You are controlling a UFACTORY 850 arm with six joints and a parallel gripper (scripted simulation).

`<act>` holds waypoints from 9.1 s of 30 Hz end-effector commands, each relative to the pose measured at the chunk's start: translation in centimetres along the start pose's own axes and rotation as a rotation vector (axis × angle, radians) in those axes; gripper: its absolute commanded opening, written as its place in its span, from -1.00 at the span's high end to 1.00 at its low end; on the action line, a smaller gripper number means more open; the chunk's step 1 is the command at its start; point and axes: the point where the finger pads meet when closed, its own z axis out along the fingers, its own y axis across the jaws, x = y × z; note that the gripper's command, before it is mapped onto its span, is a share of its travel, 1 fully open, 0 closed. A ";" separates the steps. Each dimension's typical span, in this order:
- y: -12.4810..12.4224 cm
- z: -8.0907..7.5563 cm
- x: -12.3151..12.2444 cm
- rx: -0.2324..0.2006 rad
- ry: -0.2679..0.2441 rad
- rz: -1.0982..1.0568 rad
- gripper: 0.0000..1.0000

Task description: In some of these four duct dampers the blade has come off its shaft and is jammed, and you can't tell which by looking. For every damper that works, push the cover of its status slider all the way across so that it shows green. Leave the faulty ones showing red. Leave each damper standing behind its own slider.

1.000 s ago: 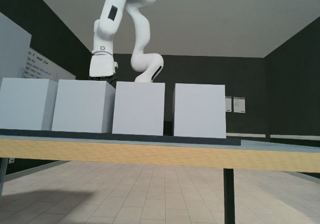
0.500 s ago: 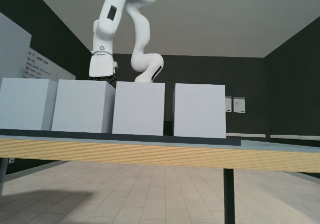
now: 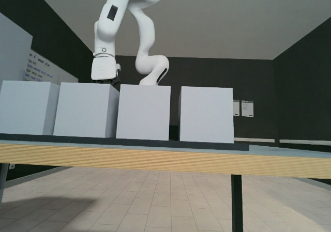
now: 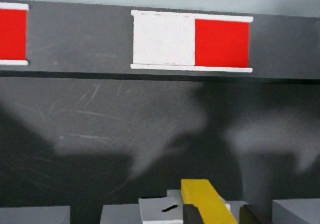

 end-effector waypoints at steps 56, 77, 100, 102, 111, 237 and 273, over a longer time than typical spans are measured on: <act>-4.0 0.8 -0.1 -0.411 -0.002 -0.001 0.62; -5.0 1.3 -0.1 -0.518 -0.002 -0.001 0.62; -5.2 1.4 -0.1 -0.545 -0.002 -0.001 0.62; -5.2 1.4 -0.1 -0.545 -0.002 -0.001 0.62; -5.2 1.4 -0.1 -0.545 -0.002 -0.001 0.62; 2.2 -9.9 -11.5 0.118 -0.006 0.000 0.22; 2.2 -9.9 -11.5 0.118 -0.006 0.000 0.22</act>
